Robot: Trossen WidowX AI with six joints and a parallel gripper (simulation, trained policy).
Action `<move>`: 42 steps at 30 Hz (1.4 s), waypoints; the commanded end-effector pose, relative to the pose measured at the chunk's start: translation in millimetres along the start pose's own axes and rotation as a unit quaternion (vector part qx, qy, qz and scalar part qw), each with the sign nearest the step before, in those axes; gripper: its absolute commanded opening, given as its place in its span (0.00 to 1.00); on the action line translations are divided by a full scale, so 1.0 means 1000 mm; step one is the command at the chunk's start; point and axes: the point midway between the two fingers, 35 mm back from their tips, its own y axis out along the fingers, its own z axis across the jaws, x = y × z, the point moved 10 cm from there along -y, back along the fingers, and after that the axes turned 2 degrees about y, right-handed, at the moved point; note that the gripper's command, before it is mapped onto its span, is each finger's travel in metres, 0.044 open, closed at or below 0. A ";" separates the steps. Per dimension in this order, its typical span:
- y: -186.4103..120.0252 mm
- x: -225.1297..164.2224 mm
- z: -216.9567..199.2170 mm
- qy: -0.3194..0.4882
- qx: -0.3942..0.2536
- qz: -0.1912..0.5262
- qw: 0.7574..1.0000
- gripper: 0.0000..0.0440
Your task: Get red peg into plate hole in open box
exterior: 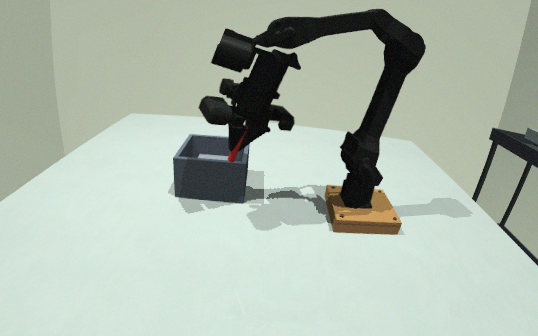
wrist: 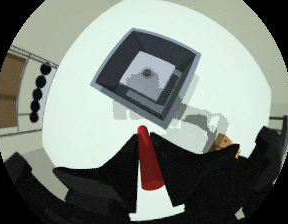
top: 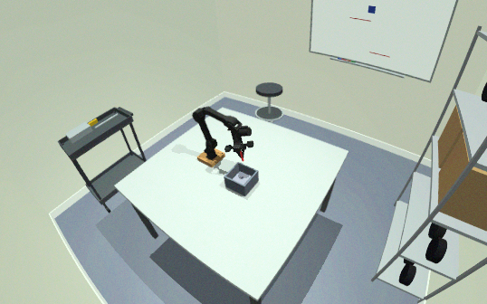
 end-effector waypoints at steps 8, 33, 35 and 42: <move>0.011 0.035 0.000 0.022 -0.008 -0.022 0.999 0.00; 0.066 0.088 -0.004 0.055 -0.034 -0.006 0.998 0.00; 0.072 0.089 -0.005 0.053 -0.039 -0.001 0.998 0.01; 0.087 0.094 -0.005 0.032 -0.057 0.012 0.998 0.31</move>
